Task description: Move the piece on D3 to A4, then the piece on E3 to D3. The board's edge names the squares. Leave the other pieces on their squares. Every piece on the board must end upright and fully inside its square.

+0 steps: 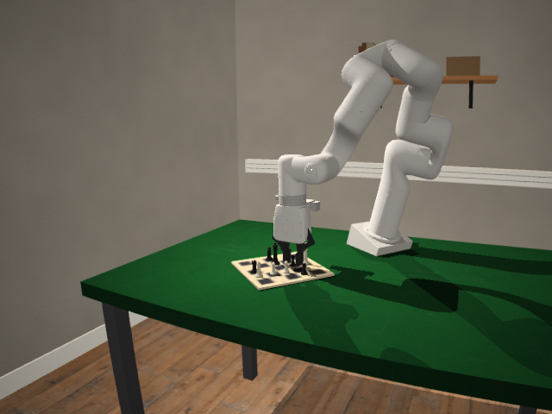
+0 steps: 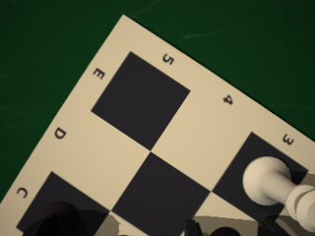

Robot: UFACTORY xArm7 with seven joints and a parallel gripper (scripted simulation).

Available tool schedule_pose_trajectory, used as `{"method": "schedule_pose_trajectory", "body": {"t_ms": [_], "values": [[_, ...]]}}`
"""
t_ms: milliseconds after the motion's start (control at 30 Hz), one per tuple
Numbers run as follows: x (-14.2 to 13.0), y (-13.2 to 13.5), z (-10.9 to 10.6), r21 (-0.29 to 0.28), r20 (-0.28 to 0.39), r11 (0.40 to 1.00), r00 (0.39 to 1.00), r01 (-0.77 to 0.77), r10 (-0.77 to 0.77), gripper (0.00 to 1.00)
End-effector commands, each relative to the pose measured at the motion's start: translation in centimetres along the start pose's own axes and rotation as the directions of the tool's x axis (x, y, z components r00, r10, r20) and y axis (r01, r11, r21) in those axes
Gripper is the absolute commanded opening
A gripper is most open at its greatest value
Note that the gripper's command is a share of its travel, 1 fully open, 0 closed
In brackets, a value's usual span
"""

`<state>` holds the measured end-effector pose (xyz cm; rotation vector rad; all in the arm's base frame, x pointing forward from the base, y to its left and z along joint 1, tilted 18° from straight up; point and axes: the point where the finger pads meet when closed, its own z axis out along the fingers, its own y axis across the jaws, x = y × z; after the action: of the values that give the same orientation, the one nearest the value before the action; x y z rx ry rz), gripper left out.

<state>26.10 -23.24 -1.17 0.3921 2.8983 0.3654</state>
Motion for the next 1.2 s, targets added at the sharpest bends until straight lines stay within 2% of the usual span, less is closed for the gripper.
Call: {"method": "schedule_pose_trajectory", "body": {"t_ms": [0,867,900,1167], "values": [[-0.09,-0.09,-0.06,0.001,0.003,1.000,1.000,0.000,0.000,0.35],[-0.09,-0.09,-0.06,0.001,0.003,1.000,1.000,0.000,0.000,0.35],[-0.09,-0.09,-0.06,0.001,0.003,1.000,1.000,0.000,0.000,0.00],[-0.09,-0.09,-0.06,0.001,0.003,1.000,1.000,0.000,0.000,0.00]]}}
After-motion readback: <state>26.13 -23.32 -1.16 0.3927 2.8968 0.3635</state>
